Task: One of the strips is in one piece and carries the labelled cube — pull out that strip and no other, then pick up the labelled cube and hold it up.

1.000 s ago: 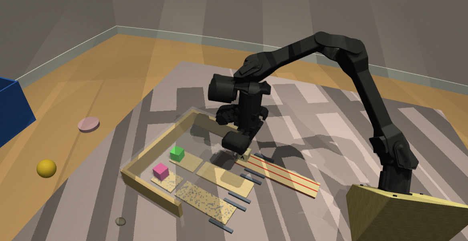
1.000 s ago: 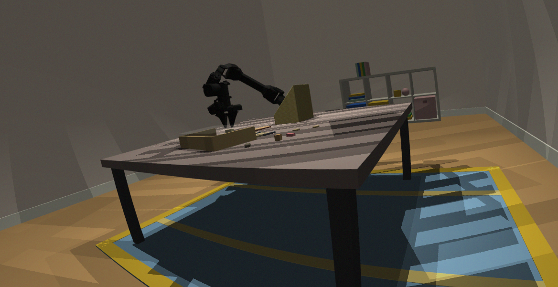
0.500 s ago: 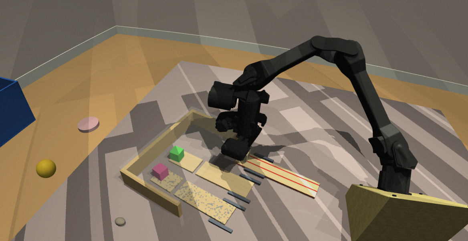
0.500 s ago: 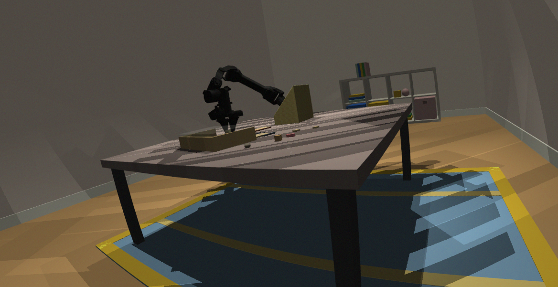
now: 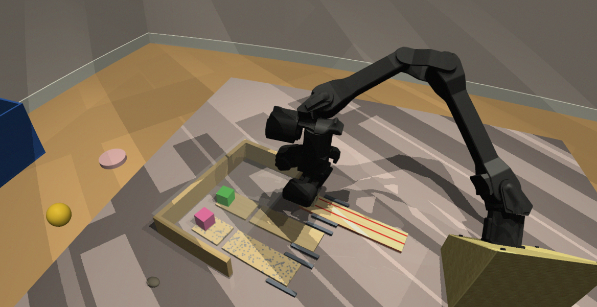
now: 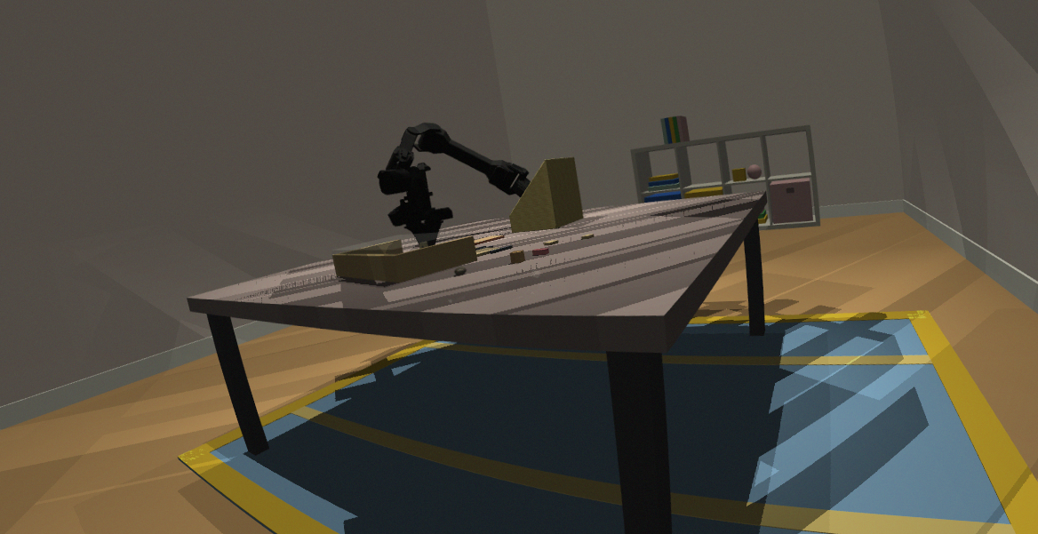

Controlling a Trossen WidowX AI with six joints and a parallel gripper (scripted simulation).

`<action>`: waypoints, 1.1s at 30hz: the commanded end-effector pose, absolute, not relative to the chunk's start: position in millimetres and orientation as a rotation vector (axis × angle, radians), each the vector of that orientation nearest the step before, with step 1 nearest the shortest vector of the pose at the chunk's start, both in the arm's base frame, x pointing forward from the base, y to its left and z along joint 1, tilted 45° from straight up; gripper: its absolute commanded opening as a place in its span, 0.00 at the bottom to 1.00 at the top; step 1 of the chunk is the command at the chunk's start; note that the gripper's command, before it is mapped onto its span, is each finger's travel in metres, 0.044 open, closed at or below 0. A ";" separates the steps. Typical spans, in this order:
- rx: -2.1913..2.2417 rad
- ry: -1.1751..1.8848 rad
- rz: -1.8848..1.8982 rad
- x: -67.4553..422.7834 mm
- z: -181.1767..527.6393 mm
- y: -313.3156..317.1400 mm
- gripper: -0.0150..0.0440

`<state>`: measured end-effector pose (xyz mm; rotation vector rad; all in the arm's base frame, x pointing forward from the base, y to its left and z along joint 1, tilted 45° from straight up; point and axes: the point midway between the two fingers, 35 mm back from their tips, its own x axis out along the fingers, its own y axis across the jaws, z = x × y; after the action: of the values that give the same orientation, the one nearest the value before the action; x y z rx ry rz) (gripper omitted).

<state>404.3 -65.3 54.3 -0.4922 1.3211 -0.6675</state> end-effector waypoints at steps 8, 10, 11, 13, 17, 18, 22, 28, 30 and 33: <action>-0.492 1.323 -0.668 393.0 57.8 -57.7 0.25; -0.492 1.324 -0.667 383.5 60.3 -51.6 0.25; -0.493 1.325 -0.667 378.7 61.6 -48.8 0.25; -0.494 1.326 -0.667 368.9 64.0 -43.3 0.25; -0.497 1.327 -0.669 348.8 68.4 -33.7 0.25; -0.498 1.327 -0.669 344.8 69.2 -32.0 0.25; -0.499 1.328 -0.669 339.2 69.2 -30.3 0.25; -0.499 1.329 -0.669 317.3 64.2 -28.1 0.25; -0.499 1.329 -0.669 309.6 62.4 -27.6 0.25; -0.499 1.330 -0.669 298.8 59.7 -27.1 0.25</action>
<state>307.4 -27.3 61.9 -0.5053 1.3311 -0.6672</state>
